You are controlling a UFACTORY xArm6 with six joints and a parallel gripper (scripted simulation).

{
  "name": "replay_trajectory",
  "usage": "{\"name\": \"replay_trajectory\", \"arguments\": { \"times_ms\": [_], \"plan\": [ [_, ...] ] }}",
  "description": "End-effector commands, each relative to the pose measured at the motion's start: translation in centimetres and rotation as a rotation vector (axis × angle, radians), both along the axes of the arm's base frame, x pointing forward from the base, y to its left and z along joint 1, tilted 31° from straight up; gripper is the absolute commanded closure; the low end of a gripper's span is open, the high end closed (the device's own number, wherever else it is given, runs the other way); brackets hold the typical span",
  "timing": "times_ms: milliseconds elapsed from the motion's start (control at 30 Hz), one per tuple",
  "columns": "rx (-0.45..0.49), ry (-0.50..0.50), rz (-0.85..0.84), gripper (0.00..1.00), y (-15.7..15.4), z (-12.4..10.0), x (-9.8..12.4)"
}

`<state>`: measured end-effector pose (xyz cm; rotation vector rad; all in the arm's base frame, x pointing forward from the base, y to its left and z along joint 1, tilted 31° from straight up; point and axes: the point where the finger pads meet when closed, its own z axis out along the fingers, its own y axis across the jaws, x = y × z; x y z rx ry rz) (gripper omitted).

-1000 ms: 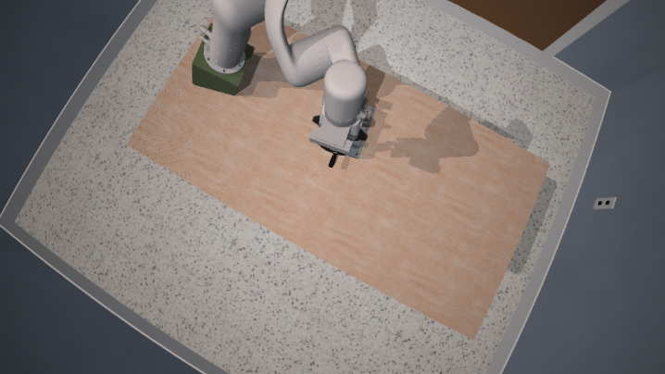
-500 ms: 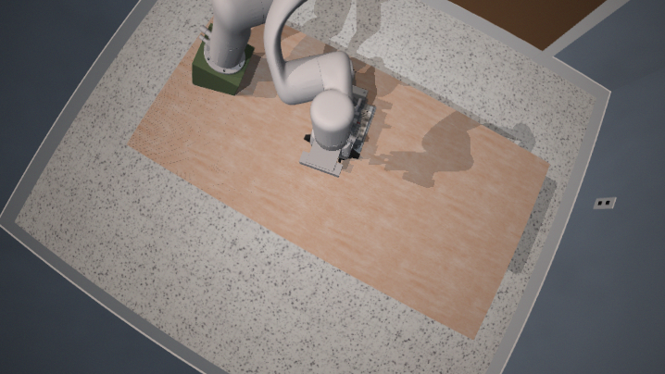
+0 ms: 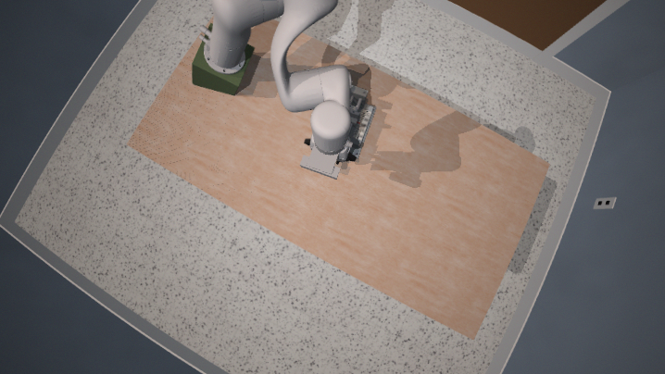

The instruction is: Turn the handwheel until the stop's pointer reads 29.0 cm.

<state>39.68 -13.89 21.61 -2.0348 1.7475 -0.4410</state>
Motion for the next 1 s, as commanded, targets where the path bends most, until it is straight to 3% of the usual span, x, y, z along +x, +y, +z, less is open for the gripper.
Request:
{"name": "replay_trajectory", "arguments": {
  "times_ms": [0, 500, 967],
  "plan": [
    [-0.003, -0.014, -0.001, 0.43, -0.1, -1.0, 1.4],
    [-0.003, -0.014, -0.001, 0.43, -0.1, -1.4, 1.7],
    [-0.003, -0.014, -0.001, 0.43, 0.4, -5.1, 3.9]
  ]
}}
